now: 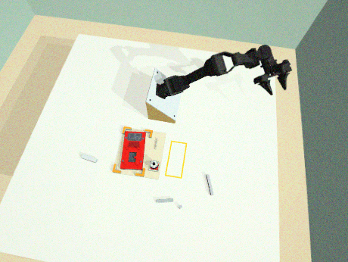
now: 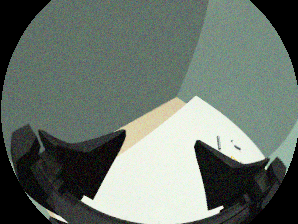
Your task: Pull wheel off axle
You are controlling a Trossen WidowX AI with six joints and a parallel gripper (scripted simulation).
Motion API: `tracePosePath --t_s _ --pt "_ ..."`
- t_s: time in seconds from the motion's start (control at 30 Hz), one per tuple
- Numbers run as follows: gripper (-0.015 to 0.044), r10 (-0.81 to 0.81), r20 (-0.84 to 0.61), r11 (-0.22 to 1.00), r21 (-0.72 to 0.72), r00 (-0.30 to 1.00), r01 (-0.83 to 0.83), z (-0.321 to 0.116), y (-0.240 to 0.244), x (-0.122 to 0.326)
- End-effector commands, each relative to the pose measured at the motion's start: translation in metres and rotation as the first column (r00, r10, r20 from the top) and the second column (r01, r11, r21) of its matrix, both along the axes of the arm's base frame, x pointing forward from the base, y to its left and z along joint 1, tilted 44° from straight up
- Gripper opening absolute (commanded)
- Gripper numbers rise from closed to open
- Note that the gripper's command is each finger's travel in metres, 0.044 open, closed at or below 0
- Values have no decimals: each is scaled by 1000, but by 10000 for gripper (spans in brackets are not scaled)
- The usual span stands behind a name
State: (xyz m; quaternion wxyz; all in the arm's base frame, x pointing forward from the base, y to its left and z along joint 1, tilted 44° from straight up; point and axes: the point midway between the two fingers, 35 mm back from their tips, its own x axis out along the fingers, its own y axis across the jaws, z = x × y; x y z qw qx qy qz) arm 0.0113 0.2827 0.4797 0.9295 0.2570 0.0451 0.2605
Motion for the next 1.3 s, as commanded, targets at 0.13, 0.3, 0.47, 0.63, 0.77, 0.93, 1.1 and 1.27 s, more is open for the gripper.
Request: tracePosePath --t_s 0.13,0.3,0.47,0.63,0.77,0.93,1.1,1.27 --pt "300 -54 66 998 -23 996 55 3 7 15" --pt "300 -158 215 980 -85 964 179 8 21 52" --pt "300 -197 357 949 -164 913 269 8 41 85" --pt "300 -191 471 904 -257 861 341 1 60 124" --pt "300 -154 542 850 -354 826 391 -12 74 164" --pt "300 -83 579 763 -487 811 425 -38 83 221" --pt "300 -6 554 660 -624 832 420 -74 79 281" --pt "300 52 468 551 -750 882 366 -119 58 341"
